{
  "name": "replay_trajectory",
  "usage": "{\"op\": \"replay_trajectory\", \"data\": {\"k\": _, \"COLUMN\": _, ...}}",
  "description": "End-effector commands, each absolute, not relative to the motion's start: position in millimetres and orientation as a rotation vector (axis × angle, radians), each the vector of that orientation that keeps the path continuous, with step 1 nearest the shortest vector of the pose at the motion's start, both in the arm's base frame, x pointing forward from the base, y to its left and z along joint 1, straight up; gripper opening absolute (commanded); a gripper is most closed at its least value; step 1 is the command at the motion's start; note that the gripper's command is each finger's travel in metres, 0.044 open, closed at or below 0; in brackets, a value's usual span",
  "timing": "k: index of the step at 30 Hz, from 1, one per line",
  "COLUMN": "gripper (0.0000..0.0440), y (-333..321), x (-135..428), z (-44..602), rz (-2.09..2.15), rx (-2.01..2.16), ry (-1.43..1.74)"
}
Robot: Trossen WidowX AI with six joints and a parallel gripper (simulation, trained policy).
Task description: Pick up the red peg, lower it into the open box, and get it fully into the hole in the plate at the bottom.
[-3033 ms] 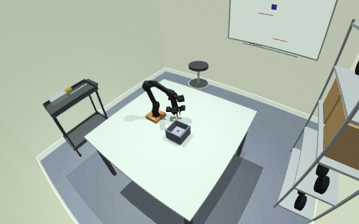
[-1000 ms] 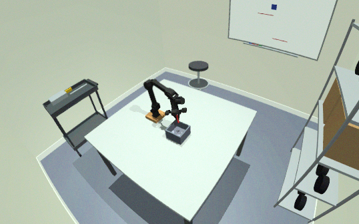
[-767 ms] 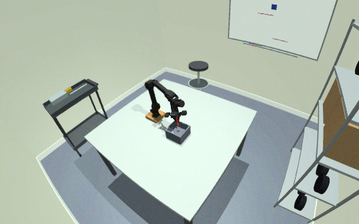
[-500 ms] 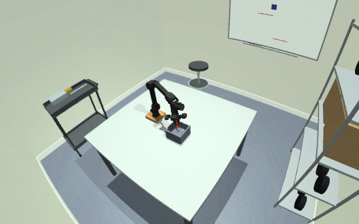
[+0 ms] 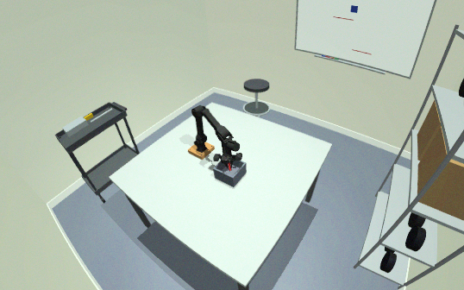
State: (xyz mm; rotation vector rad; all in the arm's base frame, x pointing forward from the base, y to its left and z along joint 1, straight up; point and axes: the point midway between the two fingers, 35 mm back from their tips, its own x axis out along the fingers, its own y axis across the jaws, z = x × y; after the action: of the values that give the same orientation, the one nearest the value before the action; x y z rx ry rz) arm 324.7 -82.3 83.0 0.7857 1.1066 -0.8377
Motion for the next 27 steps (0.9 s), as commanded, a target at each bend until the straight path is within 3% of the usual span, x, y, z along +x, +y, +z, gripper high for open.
{"op": "replay_trajectory", "data": {"k": 1, "gripper": 0.0137, "y": -84, "x": 327, "z": 80, "rz": -0.831, "rx": 0.766, "ry": 1.133}}
{"op": "replay_trajectory", "data": {"k": 27, "gripper": 0.0095, "y": -117, "x": 373, "z": 85, "rz": -0.790, "rx": 0.692, "ry": 1.213}}
